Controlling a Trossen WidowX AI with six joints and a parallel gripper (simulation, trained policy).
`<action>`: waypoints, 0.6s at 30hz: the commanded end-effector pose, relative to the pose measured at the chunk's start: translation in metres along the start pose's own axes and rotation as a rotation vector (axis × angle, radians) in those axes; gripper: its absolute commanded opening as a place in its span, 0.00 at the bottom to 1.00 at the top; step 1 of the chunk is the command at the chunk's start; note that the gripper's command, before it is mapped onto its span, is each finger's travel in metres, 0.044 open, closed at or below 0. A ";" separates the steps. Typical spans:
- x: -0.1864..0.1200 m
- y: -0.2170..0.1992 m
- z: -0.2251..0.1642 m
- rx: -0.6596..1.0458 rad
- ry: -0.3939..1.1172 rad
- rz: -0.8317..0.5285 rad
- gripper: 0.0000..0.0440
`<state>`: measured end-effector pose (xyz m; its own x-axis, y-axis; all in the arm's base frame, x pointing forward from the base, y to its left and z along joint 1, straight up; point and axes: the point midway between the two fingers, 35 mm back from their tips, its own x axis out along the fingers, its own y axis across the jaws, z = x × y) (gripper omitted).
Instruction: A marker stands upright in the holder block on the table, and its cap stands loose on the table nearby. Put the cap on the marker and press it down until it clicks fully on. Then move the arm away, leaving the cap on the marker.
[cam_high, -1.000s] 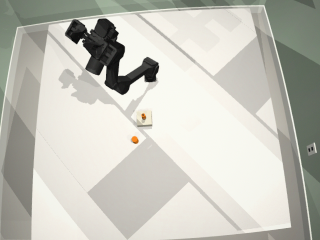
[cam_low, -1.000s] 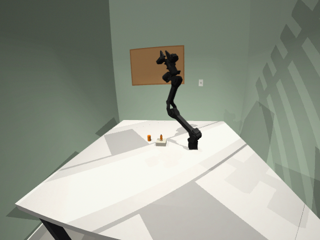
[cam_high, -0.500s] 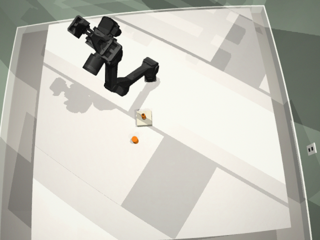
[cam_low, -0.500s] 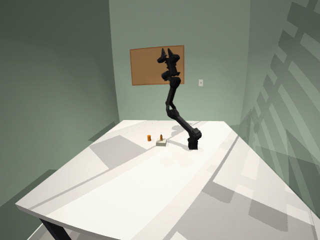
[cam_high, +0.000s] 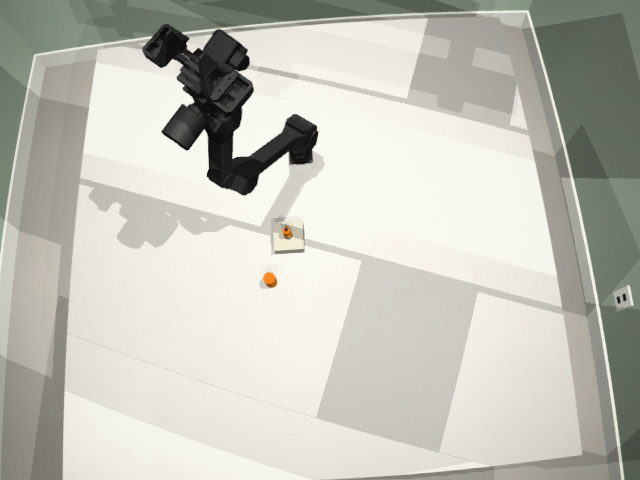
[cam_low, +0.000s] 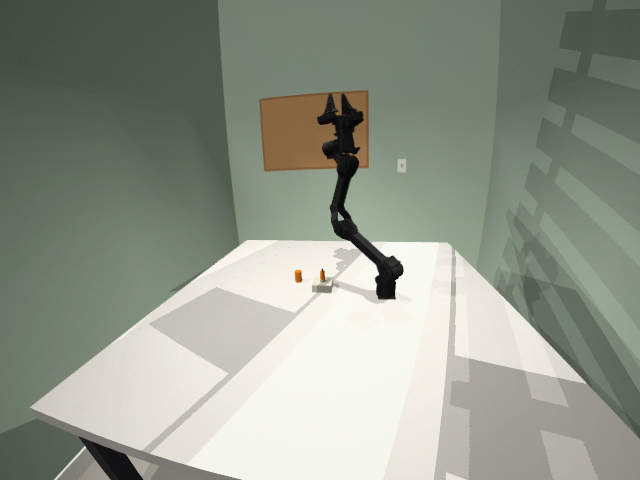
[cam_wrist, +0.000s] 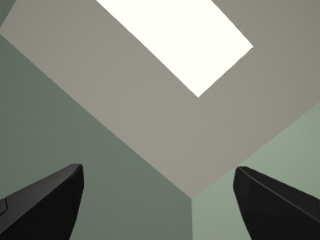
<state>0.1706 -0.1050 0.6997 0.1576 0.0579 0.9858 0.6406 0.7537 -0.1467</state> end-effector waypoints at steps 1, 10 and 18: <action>-0.002 0.001 0.003 0.006 -0.038 0.007 0.70; -0.006 0.002 0.022 0.011 -0.148 0.018 0.72; -0.012 0.003 0.040 0.009 -0.246 0.028 0.73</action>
<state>0.1436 -0.0802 0.6928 0.0047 0.2132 0.9770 0.6329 0.7558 -0.1680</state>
